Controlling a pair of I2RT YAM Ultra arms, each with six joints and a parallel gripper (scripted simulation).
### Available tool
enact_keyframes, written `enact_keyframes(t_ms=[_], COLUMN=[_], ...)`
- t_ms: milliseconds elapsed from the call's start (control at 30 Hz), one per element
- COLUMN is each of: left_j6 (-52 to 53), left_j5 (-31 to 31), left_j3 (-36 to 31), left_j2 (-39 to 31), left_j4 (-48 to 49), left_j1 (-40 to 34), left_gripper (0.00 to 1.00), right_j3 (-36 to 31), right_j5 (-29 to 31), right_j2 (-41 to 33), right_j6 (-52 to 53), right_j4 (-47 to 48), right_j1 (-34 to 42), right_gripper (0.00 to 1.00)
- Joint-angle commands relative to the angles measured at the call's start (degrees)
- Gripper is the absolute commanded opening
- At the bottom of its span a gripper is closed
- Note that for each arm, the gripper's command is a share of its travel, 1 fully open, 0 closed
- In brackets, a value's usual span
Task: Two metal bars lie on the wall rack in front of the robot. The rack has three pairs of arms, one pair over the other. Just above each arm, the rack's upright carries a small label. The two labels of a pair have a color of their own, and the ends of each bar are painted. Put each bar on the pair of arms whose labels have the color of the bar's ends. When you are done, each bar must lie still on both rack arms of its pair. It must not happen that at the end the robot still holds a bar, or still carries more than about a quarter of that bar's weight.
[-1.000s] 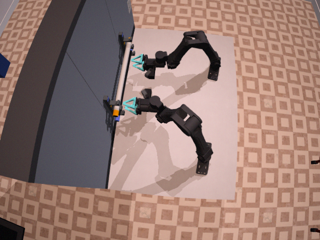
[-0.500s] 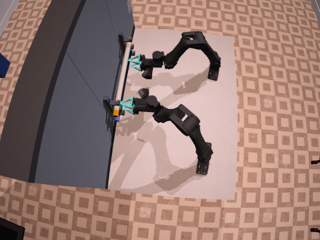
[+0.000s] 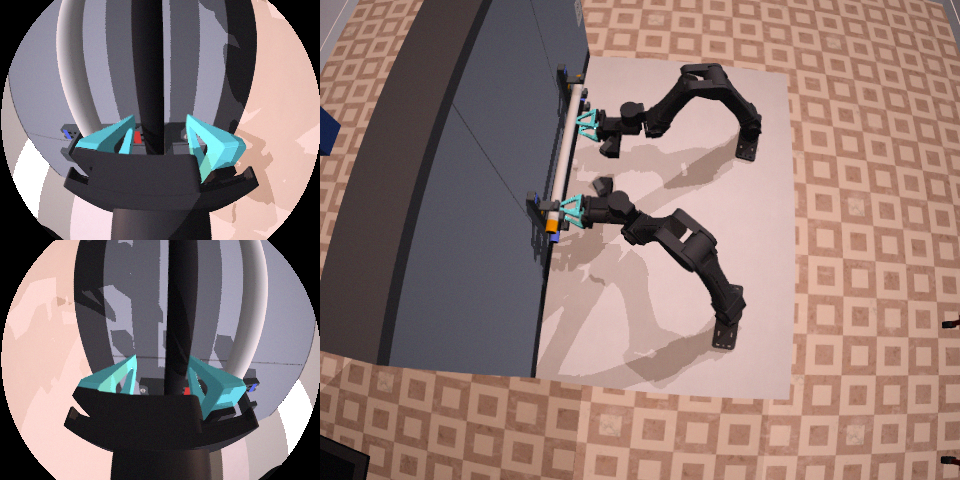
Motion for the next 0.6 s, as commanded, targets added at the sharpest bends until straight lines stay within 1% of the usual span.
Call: enact_keyframes(t_ms=[0, 300, 367, 567], left_j6=[-0.4, -0.4, -0.4, -0.4], left_j5=[0.5, 0.5, 0.5, 0.5], left_j3=[1.7, 1.7, 1.7, 1.5], left_j2=[-0.1, -0.1, -0.1, -0.1], left_j4=[-0.4, -0.4, -0.4, -0.4], left_j1=[0.6, 0.6, 0.6, 0.6], left_gripper=[0.61, 0.47, 0.47, 0.37], right_j3=[2.0, 2.0, 2.0, 2.4], right_j5=[-0.5, -0.5, -0.5, -0.4], right_j2=[0.0, 0.0, 0.0, 0.0], right_j6=[0.1, 0.1, 0.1, 0.1], right_j4=[-0.3, -0.3, -0.3, -0.2], right_j1=[-0.4, -0.4, -0.4, -0.4], right_gripper=[0.59, 0.45, 0.45, 0.36])
